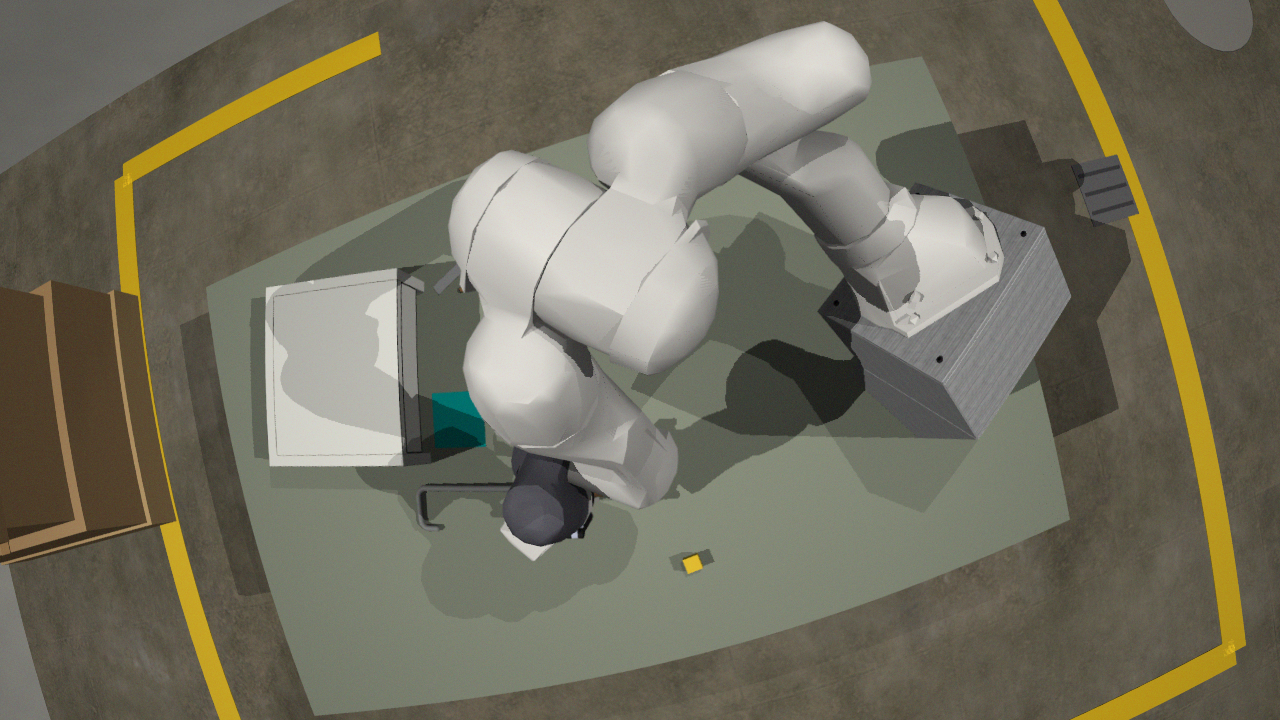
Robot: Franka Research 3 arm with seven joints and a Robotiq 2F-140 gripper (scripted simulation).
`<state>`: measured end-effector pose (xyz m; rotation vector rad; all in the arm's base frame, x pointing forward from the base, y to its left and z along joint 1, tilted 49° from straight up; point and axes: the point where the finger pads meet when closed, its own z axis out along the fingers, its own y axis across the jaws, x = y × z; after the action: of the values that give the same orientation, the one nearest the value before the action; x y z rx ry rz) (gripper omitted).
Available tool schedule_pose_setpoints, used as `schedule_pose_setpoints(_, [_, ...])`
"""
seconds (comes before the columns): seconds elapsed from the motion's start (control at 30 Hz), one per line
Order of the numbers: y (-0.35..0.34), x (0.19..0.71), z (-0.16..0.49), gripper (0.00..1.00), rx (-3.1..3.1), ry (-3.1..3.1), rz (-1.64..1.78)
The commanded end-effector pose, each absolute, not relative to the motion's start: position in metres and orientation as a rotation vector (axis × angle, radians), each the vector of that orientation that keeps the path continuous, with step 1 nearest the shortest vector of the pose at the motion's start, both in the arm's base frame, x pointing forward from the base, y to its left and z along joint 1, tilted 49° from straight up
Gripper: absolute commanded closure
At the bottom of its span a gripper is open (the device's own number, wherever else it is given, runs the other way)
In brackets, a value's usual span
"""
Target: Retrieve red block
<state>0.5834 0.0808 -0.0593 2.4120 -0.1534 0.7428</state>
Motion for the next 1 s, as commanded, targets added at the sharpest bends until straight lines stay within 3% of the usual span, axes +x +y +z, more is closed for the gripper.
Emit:
schedule_pose_setpoints(0.0, [0.08,0.583,-0.057,1.0,2.417,-0.141,0.747])
schedule_pose_setpoints(0.97, [0.036,0.56,-0.035,1.0,2.416,-0.14,0.747])
